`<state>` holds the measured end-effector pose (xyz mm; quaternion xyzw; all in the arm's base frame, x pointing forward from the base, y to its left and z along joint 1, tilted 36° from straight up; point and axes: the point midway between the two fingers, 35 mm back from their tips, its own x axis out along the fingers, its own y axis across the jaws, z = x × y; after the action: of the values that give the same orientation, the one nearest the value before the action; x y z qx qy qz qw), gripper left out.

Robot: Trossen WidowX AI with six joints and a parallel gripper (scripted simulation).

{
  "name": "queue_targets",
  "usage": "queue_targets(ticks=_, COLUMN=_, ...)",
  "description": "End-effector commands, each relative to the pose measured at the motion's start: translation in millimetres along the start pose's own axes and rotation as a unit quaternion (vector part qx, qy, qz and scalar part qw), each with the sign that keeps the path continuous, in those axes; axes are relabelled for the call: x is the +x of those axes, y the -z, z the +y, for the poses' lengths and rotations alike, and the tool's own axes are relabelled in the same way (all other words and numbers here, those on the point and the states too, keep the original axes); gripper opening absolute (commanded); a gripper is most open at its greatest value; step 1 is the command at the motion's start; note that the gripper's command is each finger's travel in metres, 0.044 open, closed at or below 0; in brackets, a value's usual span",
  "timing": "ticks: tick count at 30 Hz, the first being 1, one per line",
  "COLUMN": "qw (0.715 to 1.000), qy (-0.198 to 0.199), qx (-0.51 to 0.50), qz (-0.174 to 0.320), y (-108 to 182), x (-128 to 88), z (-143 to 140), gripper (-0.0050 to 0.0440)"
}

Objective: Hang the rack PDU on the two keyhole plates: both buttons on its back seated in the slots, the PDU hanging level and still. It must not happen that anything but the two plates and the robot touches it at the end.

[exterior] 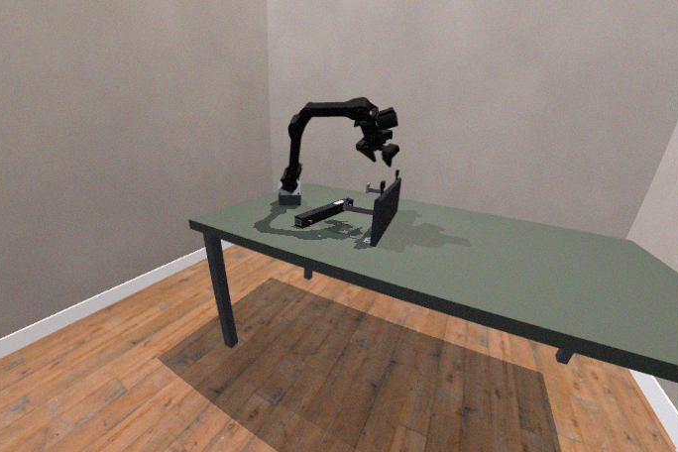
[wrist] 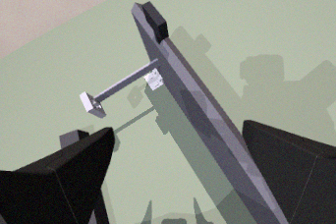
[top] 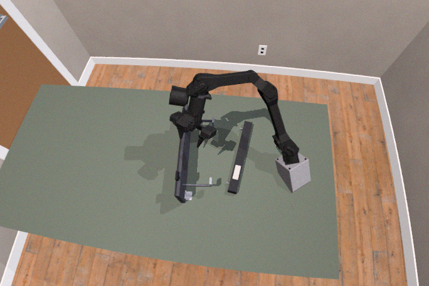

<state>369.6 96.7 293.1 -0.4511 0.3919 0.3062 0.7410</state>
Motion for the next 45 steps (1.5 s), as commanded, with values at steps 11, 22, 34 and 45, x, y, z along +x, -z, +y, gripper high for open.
queue_targets(ticks=11, qw=1.000, qy=0.009, qx=0.000, qz=-0.007, y=-2, x=-8, z=-2, gripper=0.0400)
queue_targets(ticks=22, qw=1.000, qy=0.008, qx=0.001, qz=-0.005, y=-12, x=-17, z=-1, gripper=0.0440)
queue_targets(ticks=34, qw=1.000, qy=-0.007, qx=-0.012, qz=0.017, y=4, x=-50, z=55, gripper=0.0440)
queue_targets(ticks=45, qw=0.995, qy=-0.015, qx=-0.060, qz=0.073, y=97, x=-88, z=173, gripper=0.0440)
